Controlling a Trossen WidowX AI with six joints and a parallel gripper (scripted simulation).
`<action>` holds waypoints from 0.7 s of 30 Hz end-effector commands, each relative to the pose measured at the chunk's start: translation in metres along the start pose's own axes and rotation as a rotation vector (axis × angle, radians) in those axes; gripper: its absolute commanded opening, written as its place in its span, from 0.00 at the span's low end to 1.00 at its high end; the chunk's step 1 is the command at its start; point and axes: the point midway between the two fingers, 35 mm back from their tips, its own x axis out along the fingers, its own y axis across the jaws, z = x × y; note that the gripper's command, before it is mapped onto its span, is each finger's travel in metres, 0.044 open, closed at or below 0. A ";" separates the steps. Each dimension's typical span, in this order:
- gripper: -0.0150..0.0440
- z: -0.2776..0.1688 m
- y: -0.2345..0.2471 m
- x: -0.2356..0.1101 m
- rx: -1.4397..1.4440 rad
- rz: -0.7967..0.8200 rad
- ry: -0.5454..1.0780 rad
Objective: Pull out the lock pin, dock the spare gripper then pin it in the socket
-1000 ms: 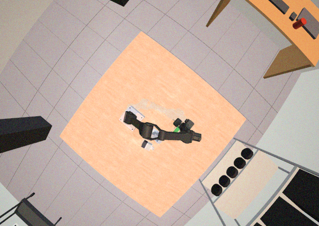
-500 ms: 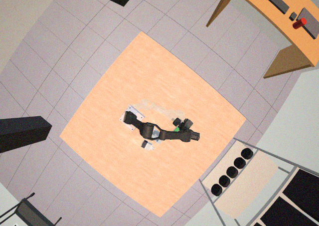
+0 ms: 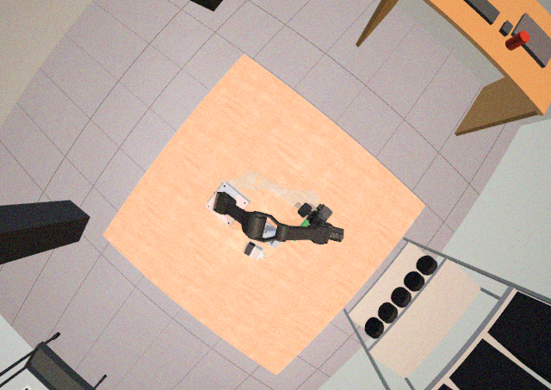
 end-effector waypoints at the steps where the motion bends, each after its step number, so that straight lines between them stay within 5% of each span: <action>1: 0.25 0.000 0.000 0.001 0.004 0.000 0.000; 9: 0.59 0.000 0.000 0.000 0.000 0.000 0.000; 21: 0.59 0.003 0.002 -0.018 0.002 0.011 0.005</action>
